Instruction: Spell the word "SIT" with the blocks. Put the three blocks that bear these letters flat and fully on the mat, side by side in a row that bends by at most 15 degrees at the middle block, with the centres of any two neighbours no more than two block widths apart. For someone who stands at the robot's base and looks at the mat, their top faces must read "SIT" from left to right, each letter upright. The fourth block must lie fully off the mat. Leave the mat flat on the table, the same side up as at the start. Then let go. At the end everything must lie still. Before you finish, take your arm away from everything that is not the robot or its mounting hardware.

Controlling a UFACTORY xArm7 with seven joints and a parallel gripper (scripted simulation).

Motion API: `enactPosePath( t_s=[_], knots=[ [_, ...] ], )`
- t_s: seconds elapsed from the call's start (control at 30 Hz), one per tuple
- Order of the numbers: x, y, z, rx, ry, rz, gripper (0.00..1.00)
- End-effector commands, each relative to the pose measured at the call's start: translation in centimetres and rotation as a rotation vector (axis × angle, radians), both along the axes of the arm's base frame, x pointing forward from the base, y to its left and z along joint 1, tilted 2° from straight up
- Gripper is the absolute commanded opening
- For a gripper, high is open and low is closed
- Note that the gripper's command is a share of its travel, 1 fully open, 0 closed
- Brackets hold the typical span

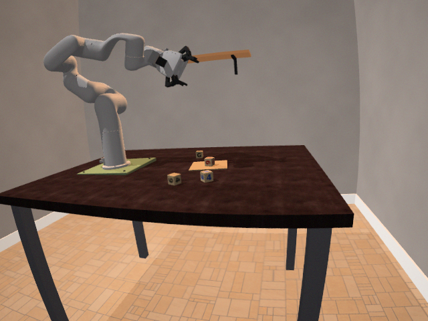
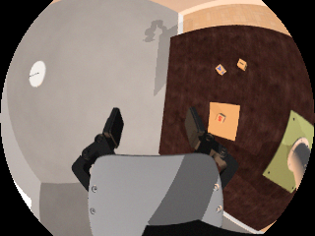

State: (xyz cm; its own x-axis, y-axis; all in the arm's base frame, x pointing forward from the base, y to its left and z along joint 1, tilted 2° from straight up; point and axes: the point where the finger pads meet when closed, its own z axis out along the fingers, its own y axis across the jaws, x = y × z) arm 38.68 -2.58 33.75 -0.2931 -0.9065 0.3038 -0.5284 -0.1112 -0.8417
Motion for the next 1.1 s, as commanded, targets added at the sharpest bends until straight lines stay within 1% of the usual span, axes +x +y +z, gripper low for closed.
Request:
enactPosePath(
  t_s=[0.0, 0.13, 0.17, 0.57, 0.6, 0.67, 0.77, 1.0, 1.03, 1.07],
  knots=[
    [0.2, 0.2, 0.2, -0.008, 0.002, 0.007, 1.0],
    [0.2, 0.2, 0.2, -0.008, 0.002, 0.007, 1.0],
    [0.7, 2.1, -1.5, -0.096, 0.065, 0.093, 1.0],
    [0.7, 2.2, -1.6, -0.101, 0.068, 0.097, 1.0],
    [1.0, 4.2, -3.3, -0.187, 0.129, 0.185, 1.0],
    [1.0, 4.5, -3.6, -0.199, 0.137, 0.198, 1.0],
    [1.0, 6.2, -5.1, -0.272, 0.186, 0.275, 1.0],
    [1.0, 6.2, -5.1, -0.272, 0.186, 0.275, 1.0],
    [0.9, 8.1, -6.8, -0.351, 0.237, 0.362, 1.0],
    [0.9, 8.1, -6.8, -0.351, 0.237, 0.362, 1.0]
  ],
)
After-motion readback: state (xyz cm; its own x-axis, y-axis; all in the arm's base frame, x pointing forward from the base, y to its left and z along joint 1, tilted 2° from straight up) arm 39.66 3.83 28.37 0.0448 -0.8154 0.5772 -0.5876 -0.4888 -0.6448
